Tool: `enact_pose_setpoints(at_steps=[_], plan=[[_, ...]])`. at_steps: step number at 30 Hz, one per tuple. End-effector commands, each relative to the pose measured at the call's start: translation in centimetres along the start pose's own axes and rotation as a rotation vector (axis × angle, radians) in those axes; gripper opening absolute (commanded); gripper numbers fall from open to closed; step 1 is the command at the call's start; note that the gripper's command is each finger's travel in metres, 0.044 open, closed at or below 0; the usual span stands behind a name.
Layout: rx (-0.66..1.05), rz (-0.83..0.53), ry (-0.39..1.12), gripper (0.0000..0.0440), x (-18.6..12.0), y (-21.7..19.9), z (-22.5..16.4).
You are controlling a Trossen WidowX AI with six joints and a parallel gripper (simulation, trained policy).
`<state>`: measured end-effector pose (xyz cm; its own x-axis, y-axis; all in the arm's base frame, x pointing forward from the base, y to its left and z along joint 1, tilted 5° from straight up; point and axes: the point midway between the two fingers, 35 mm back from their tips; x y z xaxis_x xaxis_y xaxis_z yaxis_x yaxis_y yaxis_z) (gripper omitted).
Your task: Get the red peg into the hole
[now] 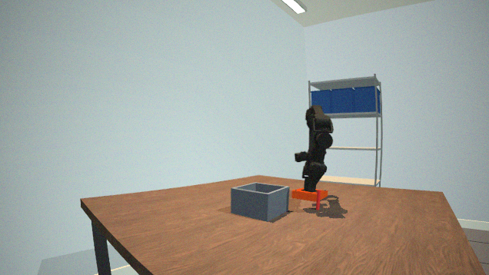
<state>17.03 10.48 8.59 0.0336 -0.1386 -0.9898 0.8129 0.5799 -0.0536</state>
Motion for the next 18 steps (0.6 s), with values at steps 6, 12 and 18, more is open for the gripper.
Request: enact_pose_setpoints(at_steps=[6,12,18], plan=[[0.032,0.062,0.042,0.0440,4.5,0.9,-2.0],[0.061,0.109,0.067,0.0432,6.6,1.5,-2.8],[0.096,0.112,0.102,0.0314,7.6,1.5,-3.3]])
Point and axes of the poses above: the point midway between the two fingers, 35 mm back from their tips, its own x axis out along the fingers, its own y axis across the jaws, z = x × y, and after that the axes turned 1 degree about x, right-handed
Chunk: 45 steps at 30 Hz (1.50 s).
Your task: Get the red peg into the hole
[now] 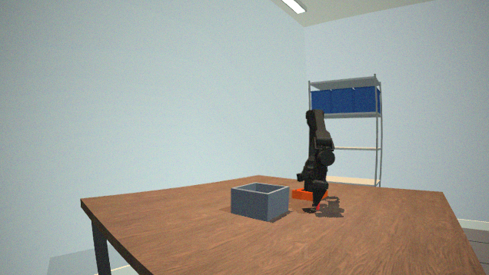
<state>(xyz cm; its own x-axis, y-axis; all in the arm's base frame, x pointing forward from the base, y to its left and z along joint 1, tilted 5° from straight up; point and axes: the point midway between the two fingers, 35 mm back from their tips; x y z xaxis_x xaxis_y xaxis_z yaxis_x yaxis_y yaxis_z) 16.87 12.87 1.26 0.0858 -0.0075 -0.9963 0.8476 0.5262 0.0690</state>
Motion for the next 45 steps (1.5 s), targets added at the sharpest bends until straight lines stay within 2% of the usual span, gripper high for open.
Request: enact_pose_setpoints(at_steps=[1,12,19,29,39,45], plan=[[0.024,-0.006,0.028,0.0288,0.7,-0.3,-0.3],[0.023,-0.018,0.111,0.0004,0.4,0.0,-0.6],[-0.011,0.036,0.072,0.0000,-1.1,1.4,0.5],[-0.077,0.105,-0.026,0.0000,-4.7,3.5,3.1],[-0.088,0.148,-0.110,0.0000,-8.4,5.5,6.7],[-0.066,0.154,-0.147,0.0000,-9.4,6.2,9.5]])
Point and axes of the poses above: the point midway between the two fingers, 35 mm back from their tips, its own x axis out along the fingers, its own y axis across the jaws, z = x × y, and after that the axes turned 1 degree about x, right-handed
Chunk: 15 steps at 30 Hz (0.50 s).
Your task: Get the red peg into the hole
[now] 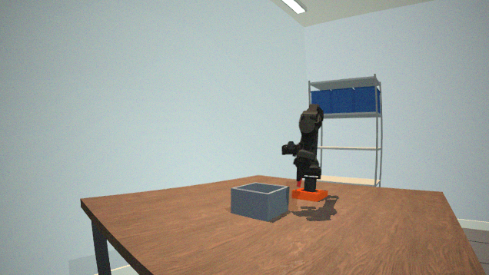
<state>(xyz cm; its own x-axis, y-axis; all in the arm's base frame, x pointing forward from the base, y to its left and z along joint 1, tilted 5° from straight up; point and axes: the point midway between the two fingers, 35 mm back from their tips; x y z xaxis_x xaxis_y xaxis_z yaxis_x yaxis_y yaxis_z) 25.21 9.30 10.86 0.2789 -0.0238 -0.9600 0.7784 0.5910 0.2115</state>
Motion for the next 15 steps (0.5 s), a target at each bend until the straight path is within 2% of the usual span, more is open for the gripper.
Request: enact_pose_setpoints(at_steps=[1,15], plan=[[0.013,-0.003,-0.029,0.0000,-0.3,0.3,2.1],[0.093,-0.017,-0.082,0.0000,0.7,0.1,8.2]])
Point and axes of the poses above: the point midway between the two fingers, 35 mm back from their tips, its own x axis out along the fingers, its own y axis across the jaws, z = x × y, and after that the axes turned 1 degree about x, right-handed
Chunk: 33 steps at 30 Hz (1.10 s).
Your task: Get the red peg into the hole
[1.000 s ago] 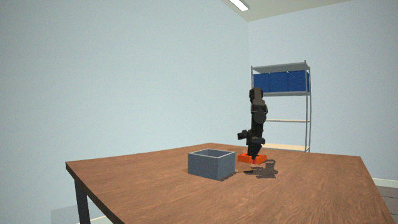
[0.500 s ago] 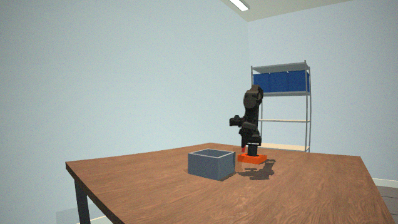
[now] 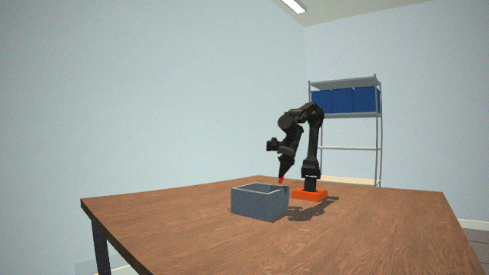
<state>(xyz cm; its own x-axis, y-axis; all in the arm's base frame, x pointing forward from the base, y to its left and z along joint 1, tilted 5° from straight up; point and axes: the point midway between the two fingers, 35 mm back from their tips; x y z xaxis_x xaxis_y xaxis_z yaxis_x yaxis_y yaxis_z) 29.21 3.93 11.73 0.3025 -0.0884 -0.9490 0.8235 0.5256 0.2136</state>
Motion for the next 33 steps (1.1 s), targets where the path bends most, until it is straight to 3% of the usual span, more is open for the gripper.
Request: enact_pose_setpoints(at_steps=[1,13,25,27,31,33], plan=[[0.020,-0.003,-0.016,0.0000,0.6,0.1,1.7],[0.078,-0.022,-0.011,0.0005,2.9,-0.3,5.1],[0.090,-0.065,0.042,0.0014,6.2,-0.9,5.7],[0.084,-0.077,0.050,0.0033,6.9,-1.0,5.7],[0.064,-0.096,0.059,0.0130,7.9,-1.2,5.9],[0.047,-0.114,0.066,0.0158,8.2,-1.4,5.9]])
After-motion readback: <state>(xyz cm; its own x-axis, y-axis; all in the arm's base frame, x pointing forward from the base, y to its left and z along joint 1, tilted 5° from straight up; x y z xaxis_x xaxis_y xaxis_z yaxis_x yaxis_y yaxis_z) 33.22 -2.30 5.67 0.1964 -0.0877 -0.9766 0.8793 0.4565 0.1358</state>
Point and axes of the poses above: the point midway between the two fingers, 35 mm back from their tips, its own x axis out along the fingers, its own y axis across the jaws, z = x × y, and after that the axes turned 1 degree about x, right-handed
